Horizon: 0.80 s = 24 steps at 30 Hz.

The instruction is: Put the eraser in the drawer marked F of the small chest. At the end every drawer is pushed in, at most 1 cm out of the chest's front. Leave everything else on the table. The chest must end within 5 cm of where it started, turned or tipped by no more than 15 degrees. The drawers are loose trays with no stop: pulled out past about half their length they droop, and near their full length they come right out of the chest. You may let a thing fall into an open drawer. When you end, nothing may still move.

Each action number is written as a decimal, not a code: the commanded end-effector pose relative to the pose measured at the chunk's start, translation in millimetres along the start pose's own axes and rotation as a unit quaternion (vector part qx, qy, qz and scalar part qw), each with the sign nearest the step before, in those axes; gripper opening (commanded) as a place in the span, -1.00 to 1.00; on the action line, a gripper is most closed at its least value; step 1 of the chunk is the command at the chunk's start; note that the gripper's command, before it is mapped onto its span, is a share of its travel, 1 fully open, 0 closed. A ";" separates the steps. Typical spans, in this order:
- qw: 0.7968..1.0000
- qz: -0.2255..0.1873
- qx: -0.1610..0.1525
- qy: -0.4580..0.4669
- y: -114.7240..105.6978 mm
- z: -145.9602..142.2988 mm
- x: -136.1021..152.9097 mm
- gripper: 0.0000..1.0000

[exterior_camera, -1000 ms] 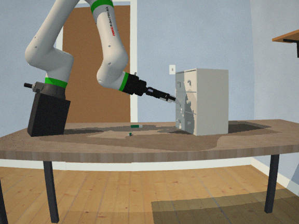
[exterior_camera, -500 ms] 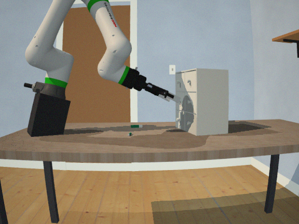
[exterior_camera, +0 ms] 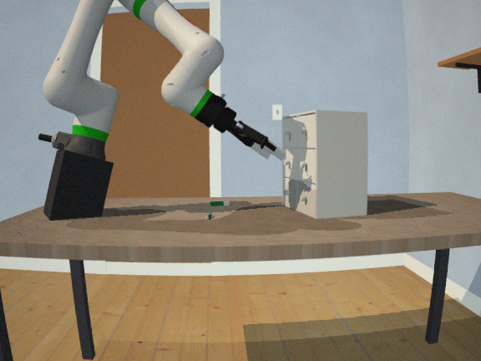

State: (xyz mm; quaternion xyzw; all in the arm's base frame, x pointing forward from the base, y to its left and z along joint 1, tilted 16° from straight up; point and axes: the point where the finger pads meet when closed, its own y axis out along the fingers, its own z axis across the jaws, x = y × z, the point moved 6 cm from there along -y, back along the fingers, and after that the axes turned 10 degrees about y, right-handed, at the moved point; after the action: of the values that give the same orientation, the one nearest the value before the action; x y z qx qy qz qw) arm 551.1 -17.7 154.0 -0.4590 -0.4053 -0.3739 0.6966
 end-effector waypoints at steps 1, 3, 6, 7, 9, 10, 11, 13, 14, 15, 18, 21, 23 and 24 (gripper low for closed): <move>0.999 0.039 0.000 0.004 -4.3 2.9 3.0 1.00; 0.999 0.053 -0.002 0.004 -7.4 3.3 4.8 1.00; 0.997 0.073 -0.006 0.003 -11.9 3.6 8.3 1.00; 0.997 0.080 -0.006 0.003 -13.4 3.8 9.1 1.00; 0.996 0.093 -0.009 0.003 -16.2 3.9 12.1 1.00; 0.995 0.100 -0.010 0.003 -17.7 4.2 12.5 1.00; 0.994 0.107 -0.011 0.003 -19.2 4.3 13.6 1.00; 0.993 0.120 -0.014 0.003 -22.0 4.6 16.2 1.00; 0.992 0.128 -0.015 0.003 -23.5 4.8 17.0 1.00; 0.991 0.135 -0.016 0.003 -24.9 4.9 18.4 1.00; 0.990 0.142 -0.018 0.003 -26.3 5.1 19.8 1.00; 0.986 0.166 -0.022 0.003 -31.1 5.7 23.7 1.00; 0.983 0.184 -0.025 0.002 -34.6 6.1 26.5 1.00; 0.981 0.194 -0.027 0.002 -36.6 6.4 28.1 1.00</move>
State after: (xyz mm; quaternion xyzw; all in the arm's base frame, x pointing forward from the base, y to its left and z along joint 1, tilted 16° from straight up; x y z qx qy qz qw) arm 532.5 -29.1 184.0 -0.5114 -0.3438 -0.2860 0.7338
